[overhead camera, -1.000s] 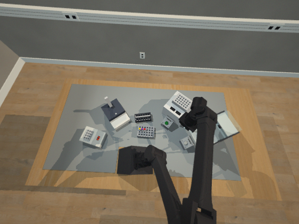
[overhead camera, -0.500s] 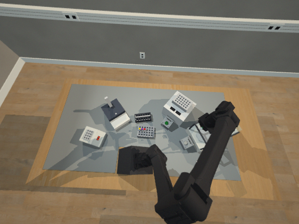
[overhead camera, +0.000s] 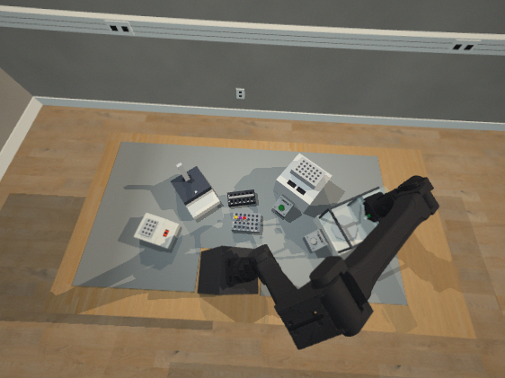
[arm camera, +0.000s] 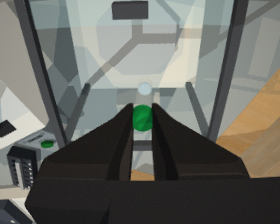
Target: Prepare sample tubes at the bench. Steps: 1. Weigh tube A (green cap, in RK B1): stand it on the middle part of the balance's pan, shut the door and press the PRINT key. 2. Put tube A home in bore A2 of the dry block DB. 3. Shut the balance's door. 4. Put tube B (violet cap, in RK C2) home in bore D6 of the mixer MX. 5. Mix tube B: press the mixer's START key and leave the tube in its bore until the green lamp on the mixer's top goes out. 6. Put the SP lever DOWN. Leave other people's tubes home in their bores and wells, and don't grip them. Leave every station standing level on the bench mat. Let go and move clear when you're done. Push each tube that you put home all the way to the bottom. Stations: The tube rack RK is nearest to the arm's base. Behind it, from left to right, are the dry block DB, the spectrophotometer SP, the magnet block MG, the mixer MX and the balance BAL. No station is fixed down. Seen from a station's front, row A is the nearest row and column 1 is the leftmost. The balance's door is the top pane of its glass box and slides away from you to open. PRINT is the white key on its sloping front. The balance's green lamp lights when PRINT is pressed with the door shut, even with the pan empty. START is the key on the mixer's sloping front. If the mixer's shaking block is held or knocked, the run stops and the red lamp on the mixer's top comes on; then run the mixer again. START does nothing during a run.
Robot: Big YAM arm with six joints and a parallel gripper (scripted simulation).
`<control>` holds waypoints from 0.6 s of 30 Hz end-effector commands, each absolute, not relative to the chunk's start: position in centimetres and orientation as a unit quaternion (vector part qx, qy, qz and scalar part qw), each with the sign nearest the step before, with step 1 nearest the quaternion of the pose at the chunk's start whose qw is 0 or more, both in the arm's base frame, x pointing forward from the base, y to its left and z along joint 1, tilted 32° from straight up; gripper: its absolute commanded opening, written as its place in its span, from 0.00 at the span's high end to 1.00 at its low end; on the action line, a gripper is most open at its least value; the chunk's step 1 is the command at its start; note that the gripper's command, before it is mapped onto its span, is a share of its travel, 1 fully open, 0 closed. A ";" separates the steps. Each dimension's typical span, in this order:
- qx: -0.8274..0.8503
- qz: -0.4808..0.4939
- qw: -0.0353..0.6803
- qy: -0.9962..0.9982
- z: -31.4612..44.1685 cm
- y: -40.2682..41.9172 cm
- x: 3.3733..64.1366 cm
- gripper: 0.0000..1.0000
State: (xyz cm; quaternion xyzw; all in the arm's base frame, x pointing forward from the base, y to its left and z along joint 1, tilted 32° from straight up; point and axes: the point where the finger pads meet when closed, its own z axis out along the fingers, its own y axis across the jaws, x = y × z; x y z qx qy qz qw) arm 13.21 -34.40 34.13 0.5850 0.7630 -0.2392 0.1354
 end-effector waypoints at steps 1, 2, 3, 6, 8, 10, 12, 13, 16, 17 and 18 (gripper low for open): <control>0.569 -0.242 0.149 0.771 34.8 -33.6 13.8 0.91; 0.569 -0.242 0.148 0.771 34.8 -33.5 13.7 0.91; 0.573 -0.242 0.148 0.769 34.8 -33.4 13.7 0.91; 0.579 -0.239 0.135 0.768 33.3 -34.9 13.3 0.91; 0.579 -0.239 0.135 0.768 33.3 -34.9 13.3 0.91; 0.579 -0.240 0.137 0.767 33.2 -34.9 13.3 0.91; 0.579 -0.239 0.135 0.768 32.7 -35.2 13.3 0.91; 0.579 -0.239 0.135 0.768 32.6 -35.3 13.3 0.91; 0.579 -0.239 0.135 0.768 32.1 -35.5 13.2 0.91; 0.579 -0.239 0.135 0.768 32.0 -35.6 13.2 0.91; 0.579 -0.239 0.135 0.768 31.8 -35.7 13.2 0.91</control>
